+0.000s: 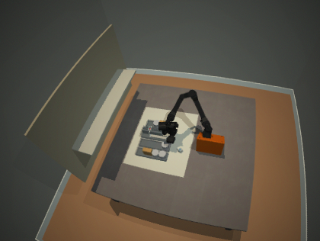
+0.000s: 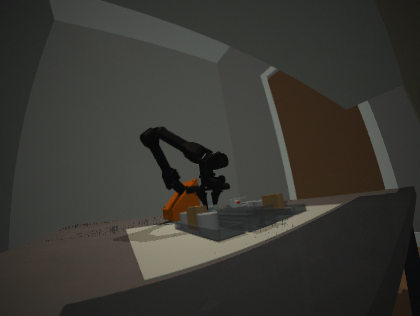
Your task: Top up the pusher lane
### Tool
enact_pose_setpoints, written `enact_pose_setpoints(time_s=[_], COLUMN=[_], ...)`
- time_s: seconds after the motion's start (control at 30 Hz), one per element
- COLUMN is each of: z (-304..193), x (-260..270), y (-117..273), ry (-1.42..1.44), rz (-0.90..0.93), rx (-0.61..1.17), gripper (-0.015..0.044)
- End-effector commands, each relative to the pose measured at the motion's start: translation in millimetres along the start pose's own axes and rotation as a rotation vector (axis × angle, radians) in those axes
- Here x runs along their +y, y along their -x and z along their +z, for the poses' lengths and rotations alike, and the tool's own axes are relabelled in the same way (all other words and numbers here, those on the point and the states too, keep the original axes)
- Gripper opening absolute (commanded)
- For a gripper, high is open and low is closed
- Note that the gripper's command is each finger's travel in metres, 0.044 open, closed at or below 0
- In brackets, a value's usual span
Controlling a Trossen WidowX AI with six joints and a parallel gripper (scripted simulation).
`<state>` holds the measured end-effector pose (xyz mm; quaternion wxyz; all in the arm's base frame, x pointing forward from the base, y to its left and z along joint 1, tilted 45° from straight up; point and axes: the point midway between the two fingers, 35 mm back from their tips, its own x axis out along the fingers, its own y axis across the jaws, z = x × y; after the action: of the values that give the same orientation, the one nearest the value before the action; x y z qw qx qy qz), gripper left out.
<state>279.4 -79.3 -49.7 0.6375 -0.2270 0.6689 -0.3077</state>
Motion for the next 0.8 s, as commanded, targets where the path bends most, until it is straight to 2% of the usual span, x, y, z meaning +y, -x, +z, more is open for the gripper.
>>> enact_pose_setpoints(time_s=[0.0,0.77], z=[2.7,12.3], x=[-0.9,-1.1], y=[0.2,-0.2], ry=[0.003,0.003], rz=[-0.005,-0.005], rx=[-0.002,-0.003], gripper=[0.0000,0.0000])
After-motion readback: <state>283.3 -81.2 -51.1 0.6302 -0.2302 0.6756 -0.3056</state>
